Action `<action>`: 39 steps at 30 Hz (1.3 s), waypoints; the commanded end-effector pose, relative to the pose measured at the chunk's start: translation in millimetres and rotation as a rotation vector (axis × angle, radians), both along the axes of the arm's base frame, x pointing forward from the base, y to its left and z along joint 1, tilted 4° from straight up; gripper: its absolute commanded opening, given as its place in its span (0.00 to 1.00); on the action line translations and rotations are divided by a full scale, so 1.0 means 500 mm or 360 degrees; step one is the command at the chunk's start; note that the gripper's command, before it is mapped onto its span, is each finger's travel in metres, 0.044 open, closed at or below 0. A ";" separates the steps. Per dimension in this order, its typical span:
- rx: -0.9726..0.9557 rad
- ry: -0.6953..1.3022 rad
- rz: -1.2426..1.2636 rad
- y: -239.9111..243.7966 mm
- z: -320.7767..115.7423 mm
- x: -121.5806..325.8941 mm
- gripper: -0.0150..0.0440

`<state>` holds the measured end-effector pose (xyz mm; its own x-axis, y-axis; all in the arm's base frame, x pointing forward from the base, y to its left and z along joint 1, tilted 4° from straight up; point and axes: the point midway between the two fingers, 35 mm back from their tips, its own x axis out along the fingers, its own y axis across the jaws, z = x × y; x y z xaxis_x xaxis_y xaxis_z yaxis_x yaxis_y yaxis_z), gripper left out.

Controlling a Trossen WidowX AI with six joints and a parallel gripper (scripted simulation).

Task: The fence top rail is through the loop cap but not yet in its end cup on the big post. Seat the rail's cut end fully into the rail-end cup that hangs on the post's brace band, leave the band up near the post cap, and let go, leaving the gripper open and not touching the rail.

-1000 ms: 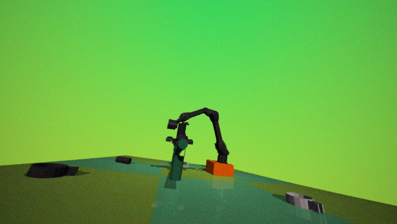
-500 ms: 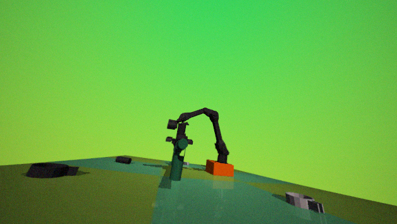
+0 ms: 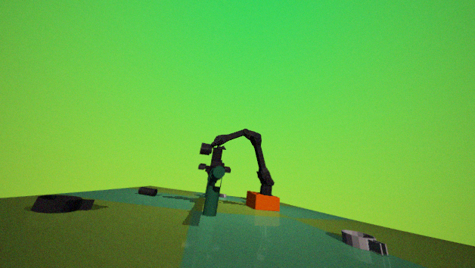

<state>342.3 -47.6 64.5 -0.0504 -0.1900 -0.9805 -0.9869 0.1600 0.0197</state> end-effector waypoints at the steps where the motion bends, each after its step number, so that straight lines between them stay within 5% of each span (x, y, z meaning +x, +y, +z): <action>1: -0.0018 -0.0010 0.0010 -0.005 0.006 0.005 0.25; 39: -0.0001 0.0009 0.0000 -0.022 0.001 -0.002 0.25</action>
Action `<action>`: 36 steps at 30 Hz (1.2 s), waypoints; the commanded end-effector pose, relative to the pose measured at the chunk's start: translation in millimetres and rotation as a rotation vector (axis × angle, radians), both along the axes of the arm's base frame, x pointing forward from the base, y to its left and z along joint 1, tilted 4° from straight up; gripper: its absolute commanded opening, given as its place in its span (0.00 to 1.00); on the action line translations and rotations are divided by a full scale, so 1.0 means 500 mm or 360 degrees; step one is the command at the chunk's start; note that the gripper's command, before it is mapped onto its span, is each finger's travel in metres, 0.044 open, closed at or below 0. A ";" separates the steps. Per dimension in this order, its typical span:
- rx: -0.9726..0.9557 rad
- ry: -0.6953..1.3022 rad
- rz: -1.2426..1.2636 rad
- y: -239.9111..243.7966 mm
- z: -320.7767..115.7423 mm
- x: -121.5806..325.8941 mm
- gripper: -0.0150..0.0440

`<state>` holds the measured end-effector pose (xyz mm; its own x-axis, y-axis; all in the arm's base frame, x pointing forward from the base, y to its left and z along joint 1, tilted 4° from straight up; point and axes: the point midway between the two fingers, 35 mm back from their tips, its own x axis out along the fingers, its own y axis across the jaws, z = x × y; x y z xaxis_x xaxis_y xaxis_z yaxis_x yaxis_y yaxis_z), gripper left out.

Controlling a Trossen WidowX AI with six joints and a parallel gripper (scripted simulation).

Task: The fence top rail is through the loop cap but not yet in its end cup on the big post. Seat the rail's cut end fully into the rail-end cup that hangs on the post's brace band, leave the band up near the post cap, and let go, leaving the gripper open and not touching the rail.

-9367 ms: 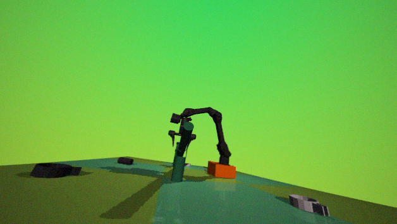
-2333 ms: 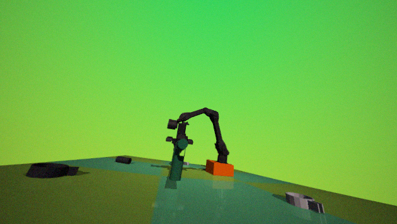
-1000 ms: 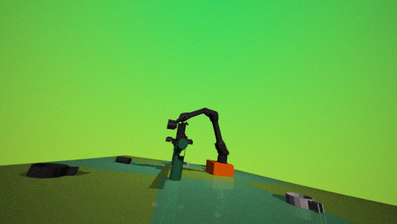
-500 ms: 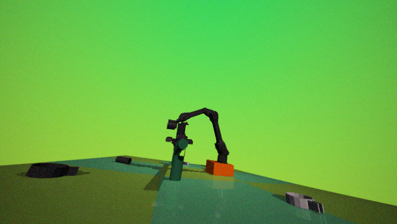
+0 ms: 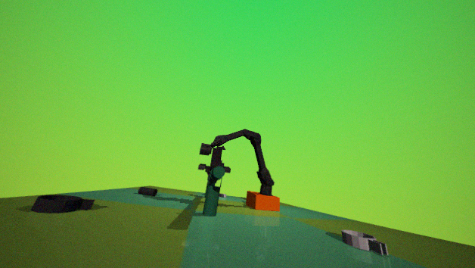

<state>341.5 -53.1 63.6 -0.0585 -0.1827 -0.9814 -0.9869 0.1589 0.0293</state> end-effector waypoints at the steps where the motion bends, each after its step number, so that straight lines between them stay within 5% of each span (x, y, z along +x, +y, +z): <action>1: -0.0013 -0.0005 -0.0001 -0.012 0.002 0.000 0.25; 36: 0.0003 0.0004 0.0004 -0.047 -0.001 -0.006 0.25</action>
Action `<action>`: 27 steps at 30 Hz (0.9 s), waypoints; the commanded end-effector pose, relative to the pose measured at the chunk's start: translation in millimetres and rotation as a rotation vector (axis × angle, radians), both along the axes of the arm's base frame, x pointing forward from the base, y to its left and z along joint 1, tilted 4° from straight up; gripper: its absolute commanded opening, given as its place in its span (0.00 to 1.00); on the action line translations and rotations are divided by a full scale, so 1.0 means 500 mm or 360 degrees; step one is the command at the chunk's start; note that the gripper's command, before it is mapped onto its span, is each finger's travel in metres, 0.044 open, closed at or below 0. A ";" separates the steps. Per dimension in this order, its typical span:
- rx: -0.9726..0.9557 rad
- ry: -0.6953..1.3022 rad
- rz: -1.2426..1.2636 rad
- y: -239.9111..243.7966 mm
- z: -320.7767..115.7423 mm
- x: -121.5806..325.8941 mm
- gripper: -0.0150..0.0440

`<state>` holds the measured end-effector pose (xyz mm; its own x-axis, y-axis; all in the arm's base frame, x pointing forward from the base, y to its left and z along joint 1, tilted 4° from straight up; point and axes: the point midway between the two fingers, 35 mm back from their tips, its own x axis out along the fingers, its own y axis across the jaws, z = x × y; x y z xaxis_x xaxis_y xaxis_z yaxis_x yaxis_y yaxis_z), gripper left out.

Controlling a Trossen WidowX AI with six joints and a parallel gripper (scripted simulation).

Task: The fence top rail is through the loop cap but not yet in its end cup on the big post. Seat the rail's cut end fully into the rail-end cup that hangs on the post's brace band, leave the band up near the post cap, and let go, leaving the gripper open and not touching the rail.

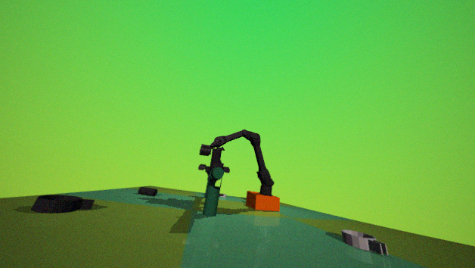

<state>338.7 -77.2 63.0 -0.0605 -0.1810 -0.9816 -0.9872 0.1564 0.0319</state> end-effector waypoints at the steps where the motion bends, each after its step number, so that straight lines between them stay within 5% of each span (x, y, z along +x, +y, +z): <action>1: 0.0000 0.0000 0.0000 0.001 0.000 0.000 0.25; 8: 0.0000 0.0000 0.0000 0.001 0.000 0.000 0.25; 24: 0.0003 0.0000 0.0000 0.029 0.034 0.007 0.97; 27: 0.0004 0.0001 0.0000 0.050 0.058 0.009 1.00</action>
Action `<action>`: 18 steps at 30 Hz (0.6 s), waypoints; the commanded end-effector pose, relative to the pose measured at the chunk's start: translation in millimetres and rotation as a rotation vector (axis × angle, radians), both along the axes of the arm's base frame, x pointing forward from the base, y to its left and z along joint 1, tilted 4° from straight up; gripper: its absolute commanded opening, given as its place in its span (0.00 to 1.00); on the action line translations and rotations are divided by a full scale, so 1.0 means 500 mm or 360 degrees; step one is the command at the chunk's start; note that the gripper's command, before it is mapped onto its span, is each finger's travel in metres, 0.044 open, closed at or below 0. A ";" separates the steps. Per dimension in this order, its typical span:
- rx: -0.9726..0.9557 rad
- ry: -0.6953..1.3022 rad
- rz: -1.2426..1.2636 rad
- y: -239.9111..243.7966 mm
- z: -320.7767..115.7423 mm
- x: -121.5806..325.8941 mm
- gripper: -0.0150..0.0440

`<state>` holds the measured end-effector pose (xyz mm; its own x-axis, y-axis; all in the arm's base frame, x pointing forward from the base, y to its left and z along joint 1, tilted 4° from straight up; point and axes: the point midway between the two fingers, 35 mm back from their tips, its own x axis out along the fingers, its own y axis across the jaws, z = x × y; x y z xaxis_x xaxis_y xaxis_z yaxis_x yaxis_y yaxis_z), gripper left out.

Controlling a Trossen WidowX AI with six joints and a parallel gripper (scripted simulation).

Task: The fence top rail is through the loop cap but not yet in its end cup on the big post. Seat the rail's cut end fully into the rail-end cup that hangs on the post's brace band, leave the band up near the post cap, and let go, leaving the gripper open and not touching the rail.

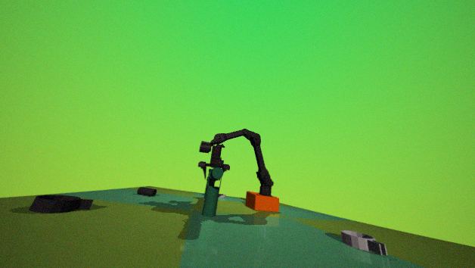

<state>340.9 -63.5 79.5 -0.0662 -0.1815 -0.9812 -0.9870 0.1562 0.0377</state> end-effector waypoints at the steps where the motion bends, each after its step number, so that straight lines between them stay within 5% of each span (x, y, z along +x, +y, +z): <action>1: 0.0005 -0.0009 0.0000 0.029 0.033 0.005 1.00; 18: 0.0002 -0.0016 0.0013 0.058 0.144 0.003 1.00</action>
